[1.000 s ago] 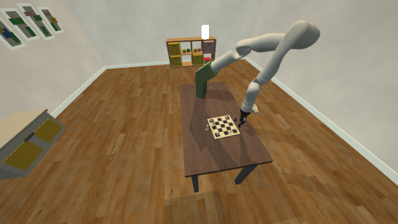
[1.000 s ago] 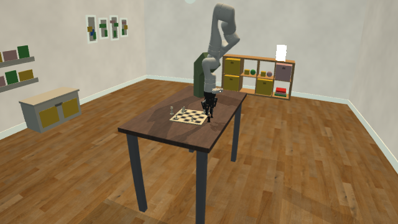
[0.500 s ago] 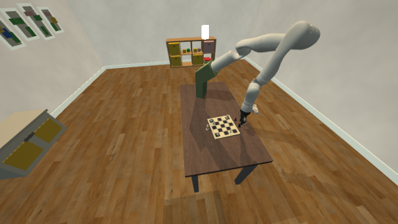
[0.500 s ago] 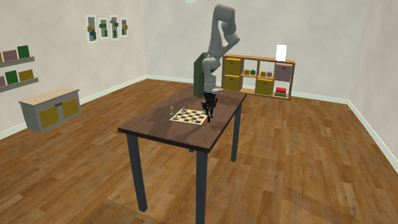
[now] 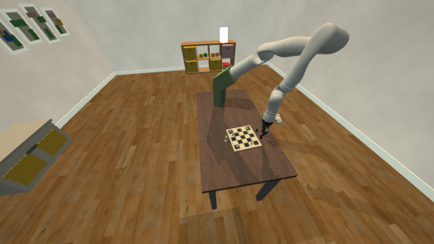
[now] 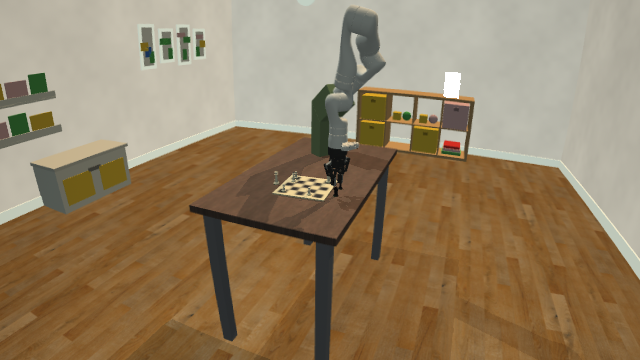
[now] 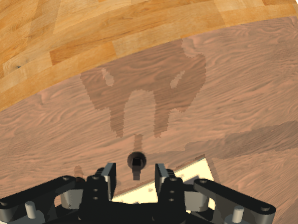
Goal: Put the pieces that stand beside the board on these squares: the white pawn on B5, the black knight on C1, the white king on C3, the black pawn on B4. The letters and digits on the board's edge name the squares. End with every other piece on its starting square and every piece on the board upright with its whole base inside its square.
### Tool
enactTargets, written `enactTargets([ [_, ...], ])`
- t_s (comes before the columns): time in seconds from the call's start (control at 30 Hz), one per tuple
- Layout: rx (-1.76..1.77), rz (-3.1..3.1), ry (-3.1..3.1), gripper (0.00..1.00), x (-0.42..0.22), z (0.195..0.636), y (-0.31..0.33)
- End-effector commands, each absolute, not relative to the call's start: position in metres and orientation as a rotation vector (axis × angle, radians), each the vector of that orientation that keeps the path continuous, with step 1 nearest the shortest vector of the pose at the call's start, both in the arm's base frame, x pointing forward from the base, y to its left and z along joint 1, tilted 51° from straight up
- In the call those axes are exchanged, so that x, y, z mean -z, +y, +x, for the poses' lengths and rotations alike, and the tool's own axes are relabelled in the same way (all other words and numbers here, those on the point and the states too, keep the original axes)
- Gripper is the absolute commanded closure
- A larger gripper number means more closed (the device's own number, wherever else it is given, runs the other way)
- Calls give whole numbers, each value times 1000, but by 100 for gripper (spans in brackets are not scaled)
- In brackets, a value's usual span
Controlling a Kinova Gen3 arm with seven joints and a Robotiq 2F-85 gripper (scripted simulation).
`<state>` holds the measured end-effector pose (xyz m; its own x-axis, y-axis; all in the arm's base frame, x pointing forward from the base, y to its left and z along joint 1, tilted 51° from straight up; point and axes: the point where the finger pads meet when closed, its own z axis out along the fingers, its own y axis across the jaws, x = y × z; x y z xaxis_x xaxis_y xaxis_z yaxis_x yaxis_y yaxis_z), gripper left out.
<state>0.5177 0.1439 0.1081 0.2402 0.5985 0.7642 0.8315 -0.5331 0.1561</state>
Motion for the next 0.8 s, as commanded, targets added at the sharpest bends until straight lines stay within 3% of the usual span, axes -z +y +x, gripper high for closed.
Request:
enactTargets([
  [0.0,1184,-2236,-1329,63,-108,520,143],
  [0.77,1183,-2236,-1328,63,-106,520,142],
])
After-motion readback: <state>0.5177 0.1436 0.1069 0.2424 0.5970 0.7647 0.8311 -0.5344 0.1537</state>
